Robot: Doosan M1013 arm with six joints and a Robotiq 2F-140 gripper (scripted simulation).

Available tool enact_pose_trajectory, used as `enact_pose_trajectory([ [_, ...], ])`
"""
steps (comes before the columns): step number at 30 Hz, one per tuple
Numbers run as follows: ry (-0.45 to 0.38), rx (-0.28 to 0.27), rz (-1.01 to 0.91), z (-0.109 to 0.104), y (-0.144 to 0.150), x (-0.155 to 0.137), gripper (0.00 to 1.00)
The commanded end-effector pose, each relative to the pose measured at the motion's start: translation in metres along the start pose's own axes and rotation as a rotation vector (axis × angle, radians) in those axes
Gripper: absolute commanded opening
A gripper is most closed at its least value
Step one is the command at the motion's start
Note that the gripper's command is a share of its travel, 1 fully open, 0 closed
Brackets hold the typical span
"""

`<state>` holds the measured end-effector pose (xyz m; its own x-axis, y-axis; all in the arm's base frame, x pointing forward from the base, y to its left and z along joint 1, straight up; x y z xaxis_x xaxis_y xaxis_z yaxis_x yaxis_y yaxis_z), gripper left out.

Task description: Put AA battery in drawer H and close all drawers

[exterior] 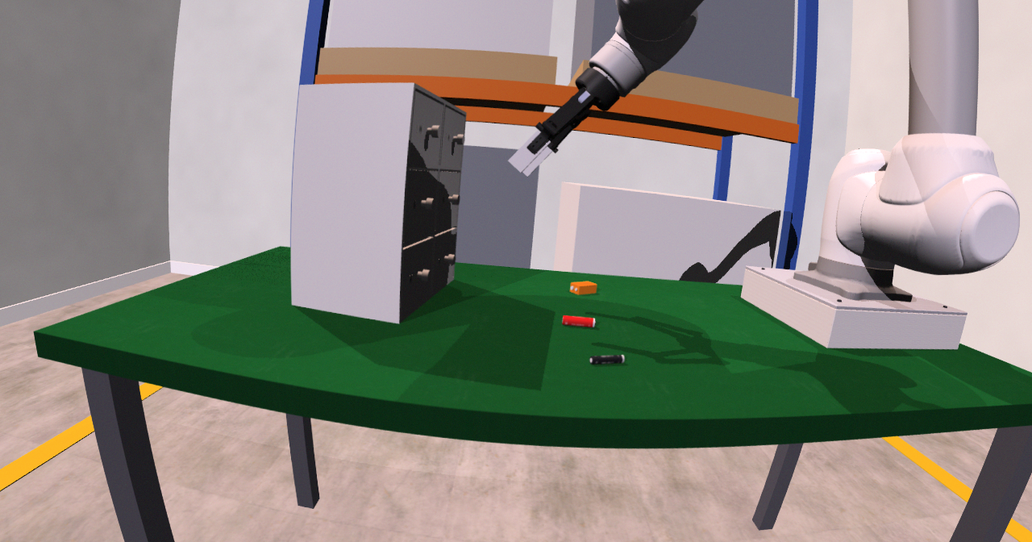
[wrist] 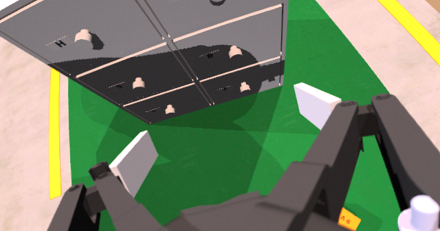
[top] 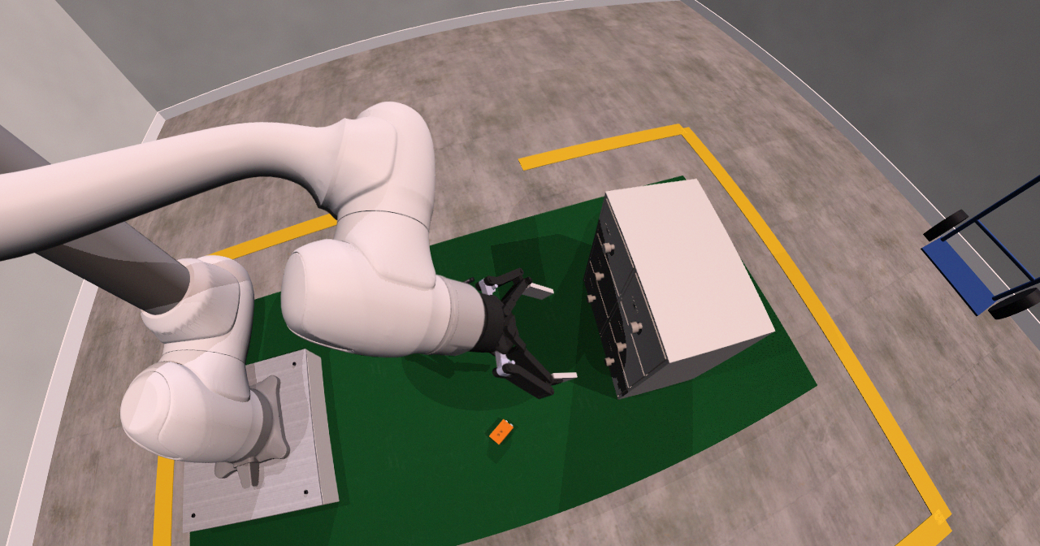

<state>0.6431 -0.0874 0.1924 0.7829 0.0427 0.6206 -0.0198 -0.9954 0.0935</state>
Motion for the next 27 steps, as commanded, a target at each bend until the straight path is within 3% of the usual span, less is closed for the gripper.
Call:
enact_pose_trajectory([
  [1,-0.124,-0.024,0.006,-0.009,-0.003,0.005,1.00],
  [11,-0.342,0.023,0.012,-0.030,-0.003,0.011,1.00],
  [13,-0.342,0.023,0.012,-0.030,-0.003,0.011,1.00],
  [27,-0.560,0.071,0.017,-0.049,-0.003,0.016,1.00],
])
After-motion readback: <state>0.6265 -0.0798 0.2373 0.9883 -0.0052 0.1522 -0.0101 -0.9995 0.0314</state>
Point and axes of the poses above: the point where the finger pads meet when closed, its own z axis out along the fingers, its own y axis across the jaws, x = y × z, the point moved 4 cm from there along -z, back along the fingers, and after that the axes turned 12 degrees about -z, right-handed, at the moved point
